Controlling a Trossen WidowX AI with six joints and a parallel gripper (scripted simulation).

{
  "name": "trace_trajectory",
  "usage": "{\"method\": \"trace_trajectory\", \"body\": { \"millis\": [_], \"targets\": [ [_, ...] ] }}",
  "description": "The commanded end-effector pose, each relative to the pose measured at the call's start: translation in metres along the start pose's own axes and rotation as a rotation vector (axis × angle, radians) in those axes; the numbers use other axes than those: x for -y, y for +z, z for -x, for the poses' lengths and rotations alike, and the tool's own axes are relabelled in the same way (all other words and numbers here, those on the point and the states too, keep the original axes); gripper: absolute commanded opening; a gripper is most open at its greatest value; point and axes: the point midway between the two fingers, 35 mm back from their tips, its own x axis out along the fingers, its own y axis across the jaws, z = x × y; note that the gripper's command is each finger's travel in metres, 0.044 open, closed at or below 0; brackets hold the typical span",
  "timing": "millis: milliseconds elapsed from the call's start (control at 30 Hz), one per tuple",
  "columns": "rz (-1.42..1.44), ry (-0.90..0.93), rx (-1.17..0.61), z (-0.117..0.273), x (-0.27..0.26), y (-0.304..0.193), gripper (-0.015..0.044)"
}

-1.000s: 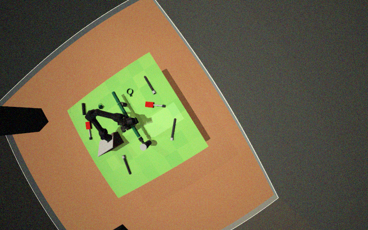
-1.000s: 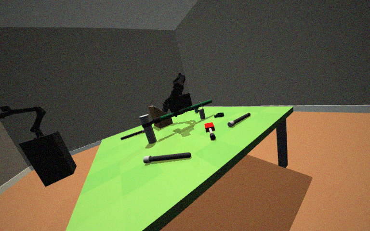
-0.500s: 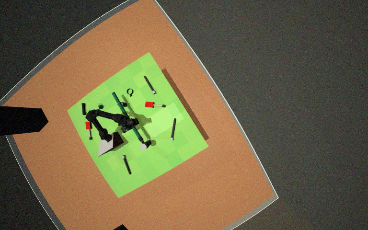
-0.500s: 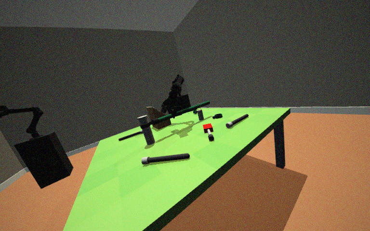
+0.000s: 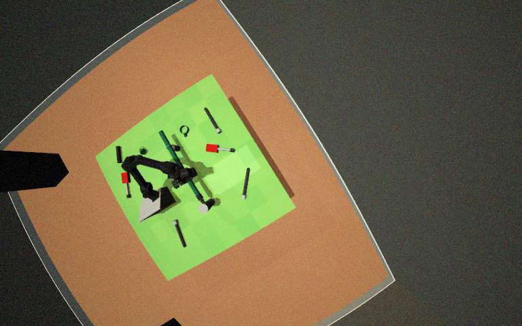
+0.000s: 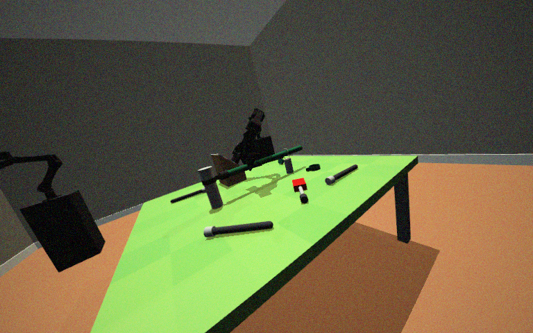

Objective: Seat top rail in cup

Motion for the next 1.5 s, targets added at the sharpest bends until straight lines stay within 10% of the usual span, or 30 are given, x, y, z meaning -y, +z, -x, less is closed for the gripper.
{"method": "trace_trajectory", "body": {
  "millis": [0,1467],
  "targets": [
    [-0.002,-0.007,-0.019,0.0022,0.0003,-0.0066,0.0],
    [0.001,0.0,-0.004,0.0007,0.0003,-0.002,0.0]
  ]
}}
